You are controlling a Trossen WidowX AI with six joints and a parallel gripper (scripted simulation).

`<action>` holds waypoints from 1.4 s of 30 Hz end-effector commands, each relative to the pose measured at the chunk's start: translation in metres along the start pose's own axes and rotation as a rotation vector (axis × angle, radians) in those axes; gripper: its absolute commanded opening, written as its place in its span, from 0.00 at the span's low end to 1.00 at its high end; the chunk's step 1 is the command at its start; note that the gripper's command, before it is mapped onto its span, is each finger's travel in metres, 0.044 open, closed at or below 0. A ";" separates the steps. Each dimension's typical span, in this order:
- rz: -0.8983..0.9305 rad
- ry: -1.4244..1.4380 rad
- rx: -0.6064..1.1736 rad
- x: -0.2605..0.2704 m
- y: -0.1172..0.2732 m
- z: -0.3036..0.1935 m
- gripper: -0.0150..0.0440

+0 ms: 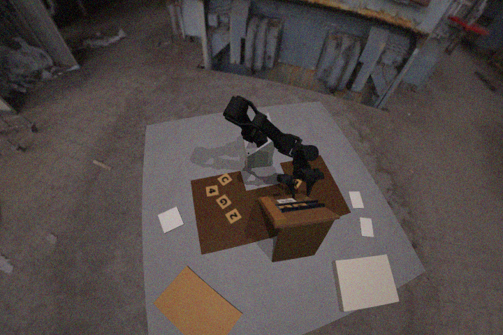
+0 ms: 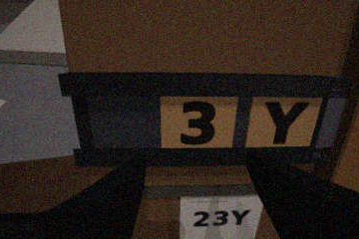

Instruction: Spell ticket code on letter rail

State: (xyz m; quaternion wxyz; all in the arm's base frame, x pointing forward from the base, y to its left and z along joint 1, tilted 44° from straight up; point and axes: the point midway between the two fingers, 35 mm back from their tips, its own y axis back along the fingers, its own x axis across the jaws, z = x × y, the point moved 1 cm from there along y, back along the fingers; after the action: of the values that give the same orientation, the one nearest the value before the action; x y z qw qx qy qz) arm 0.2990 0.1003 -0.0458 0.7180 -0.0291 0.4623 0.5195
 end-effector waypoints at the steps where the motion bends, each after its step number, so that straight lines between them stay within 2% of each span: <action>1: -0.002 -0.012 -0.006 -0.001 0.002 0.002 0.75; 42: -0.001 -0.012 -0.005 -0.001 0.008 0.004 0.75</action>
State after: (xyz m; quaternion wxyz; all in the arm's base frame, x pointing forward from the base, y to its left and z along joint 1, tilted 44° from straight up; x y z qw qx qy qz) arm 0.2946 0.1043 -0.0420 0.7175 -0.0293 0.4627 0.5199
